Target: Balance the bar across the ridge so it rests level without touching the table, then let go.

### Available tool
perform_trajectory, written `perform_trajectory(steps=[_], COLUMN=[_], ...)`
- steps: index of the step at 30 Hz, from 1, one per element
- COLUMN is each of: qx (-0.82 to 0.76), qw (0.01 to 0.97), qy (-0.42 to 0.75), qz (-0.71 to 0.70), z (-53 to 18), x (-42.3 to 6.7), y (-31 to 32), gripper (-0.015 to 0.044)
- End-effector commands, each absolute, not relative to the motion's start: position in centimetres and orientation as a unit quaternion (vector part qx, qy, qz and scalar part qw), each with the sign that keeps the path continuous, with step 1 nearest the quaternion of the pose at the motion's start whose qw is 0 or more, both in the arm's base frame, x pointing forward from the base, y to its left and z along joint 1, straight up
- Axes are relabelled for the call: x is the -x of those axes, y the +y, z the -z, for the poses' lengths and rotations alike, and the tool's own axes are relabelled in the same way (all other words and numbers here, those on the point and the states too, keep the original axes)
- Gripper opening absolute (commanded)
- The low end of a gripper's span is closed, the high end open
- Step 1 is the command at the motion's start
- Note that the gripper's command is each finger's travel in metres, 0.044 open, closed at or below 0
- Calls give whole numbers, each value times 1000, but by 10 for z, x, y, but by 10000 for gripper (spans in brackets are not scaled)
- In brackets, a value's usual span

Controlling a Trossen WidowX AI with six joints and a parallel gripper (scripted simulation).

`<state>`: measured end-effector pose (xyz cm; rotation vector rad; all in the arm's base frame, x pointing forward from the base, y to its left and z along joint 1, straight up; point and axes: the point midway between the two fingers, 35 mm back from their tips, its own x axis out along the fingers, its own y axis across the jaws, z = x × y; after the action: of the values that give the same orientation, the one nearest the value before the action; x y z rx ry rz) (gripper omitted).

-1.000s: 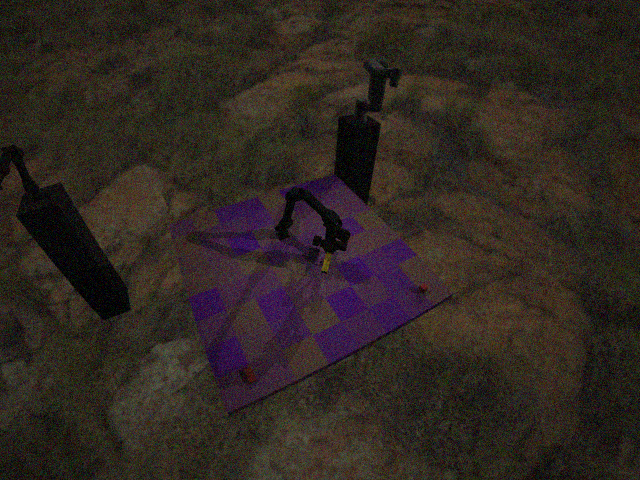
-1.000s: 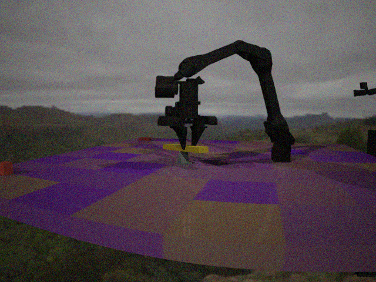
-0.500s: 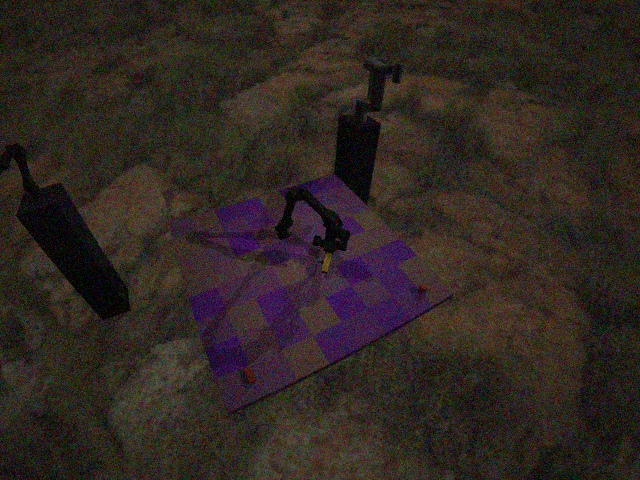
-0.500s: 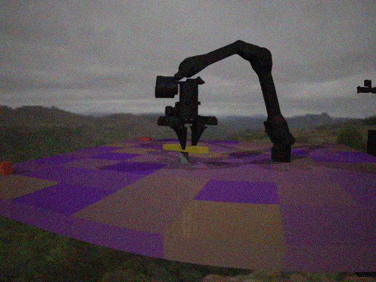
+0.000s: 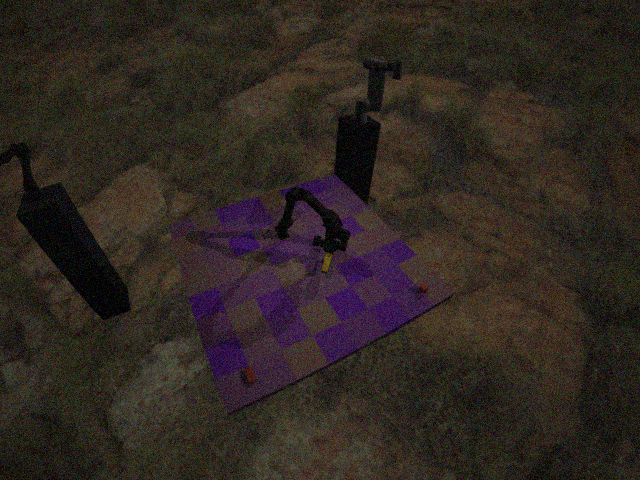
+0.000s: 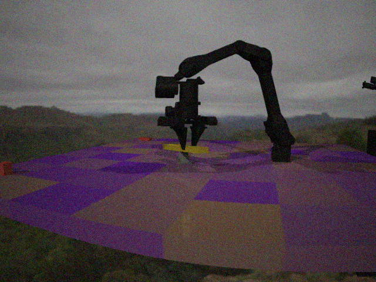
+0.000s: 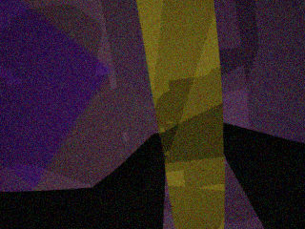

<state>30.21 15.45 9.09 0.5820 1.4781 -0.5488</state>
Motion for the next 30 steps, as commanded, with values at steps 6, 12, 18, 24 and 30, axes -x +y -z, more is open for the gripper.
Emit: perform_trajectory(steps=[6, 12, 18, 24, 30], qx=[-258, -258, -258, -258, -258], qw=[668, 668, 668, 668, 668], qy=[655, 655, 655, 655, 655], qz=[244, 244, 244, 244, 244], z=[-89, -89, -88, -88, -87], x=[-302, -302, -302, -302, -302], y=[154, 154, 154, 154, 154], gripper=[0, 0, 0, 0, 0])
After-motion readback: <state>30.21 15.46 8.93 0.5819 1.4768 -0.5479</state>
